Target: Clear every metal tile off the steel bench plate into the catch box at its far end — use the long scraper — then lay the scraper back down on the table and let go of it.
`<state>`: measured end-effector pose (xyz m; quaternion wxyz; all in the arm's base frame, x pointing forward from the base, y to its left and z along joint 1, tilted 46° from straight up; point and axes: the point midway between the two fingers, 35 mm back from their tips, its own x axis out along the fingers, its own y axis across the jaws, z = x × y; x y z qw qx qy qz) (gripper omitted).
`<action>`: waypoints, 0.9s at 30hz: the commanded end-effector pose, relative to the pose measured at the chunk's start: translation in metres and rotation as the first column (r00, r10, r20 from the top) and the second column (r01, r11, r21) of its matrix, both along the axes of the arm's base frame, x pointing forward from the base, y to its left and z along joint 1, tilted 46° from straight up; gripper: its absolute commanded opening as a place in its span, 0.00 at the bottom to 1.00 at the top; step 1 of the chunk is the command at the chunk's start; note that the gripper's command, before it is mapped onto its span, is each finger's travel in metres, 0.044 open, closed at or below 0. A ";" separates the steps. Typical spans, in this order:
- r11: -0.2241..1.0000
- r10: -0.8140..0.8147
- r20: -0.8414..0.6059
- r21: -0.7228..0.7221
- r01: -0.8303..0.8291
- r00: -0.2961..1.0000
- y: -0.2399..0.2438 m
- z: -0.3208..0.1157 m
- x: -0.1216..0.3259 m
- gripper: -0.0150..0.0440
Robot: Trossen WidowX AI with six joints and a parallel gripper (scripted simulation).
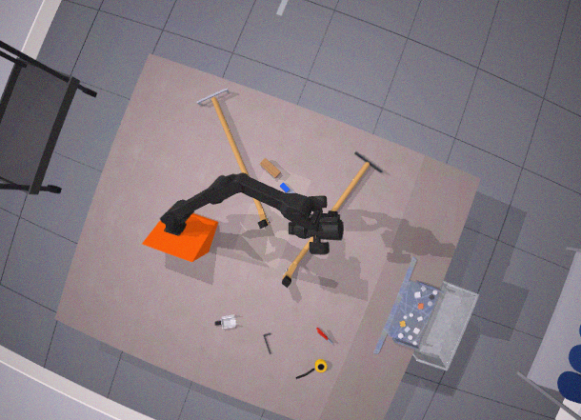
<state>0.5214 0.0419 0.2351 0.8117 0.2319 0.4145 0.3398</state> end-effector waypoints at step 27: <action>1.000 0.007 -0.012 -0.006 -0.007 1.000 0.048 -0.051 0.015 0.25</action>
